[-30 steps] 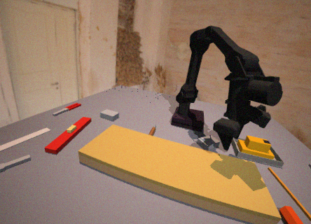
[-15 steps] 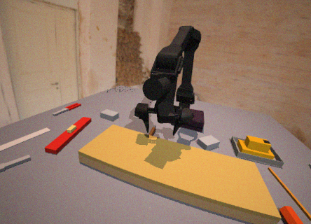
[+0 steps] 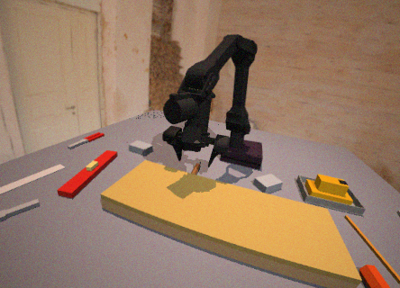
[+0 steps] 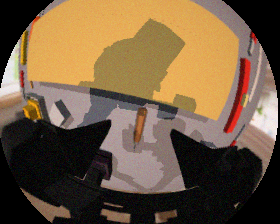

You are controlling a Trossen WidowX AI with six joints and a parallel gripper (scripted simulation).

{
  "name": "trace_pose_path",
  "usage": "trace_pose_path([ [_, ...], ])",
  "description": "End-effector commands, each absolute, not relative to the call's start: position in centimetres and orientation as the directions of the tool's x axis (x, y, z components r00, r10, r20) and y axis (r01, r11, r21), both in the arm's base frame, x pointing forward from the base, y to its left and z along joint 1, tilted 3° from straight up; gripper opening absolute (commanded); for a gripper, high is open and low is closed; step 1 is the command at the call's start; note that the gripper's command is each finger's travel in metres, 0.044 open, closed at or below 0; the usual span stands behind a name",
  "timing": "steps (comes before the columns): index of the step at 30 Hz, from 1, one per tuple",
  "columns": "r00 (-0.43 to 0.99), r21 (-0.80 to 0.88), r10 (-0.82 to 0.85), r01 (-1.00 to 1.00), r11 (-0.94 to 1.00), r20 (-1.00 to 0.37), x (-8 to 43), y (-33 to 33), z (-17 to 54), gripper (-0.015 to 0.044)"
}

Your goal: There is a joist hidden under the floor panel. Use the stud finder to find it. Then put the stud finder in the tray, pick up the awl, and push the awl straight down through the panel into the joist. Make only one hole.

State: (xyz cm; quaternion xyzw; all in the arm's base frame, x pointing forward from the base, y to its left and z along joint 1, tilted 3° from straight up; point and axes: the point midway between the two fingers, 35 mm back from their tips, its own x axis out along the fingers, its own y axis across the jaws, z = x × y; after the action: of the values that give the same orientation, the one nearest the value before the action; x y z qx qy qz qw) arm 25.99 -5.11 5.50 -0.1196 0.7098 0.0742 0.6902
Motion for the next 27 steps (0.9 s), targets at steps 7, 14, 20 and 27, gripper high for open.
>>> trace_pose_path([
  [7, -0.015, -0.065, -0.072, -0.268, 0.961, -0.997, 25.4, -5.1, 5.3, 0.044],
  [14, -0.015, -0.065, -0.072, -0.268, 0.961, -0.997, 25.5, -5.2, 4.2, 0.044],
  [20, -0.015, -0.065, -0.072, -0.268, 0.961, -0.997, 25.6, -5.2, 3.2, 0.044],
  [27, -0.015, -0.065, -0.072, -0.268, 0.961, -0.997, 25.7, -5.3, 2.1, 0.044],
])
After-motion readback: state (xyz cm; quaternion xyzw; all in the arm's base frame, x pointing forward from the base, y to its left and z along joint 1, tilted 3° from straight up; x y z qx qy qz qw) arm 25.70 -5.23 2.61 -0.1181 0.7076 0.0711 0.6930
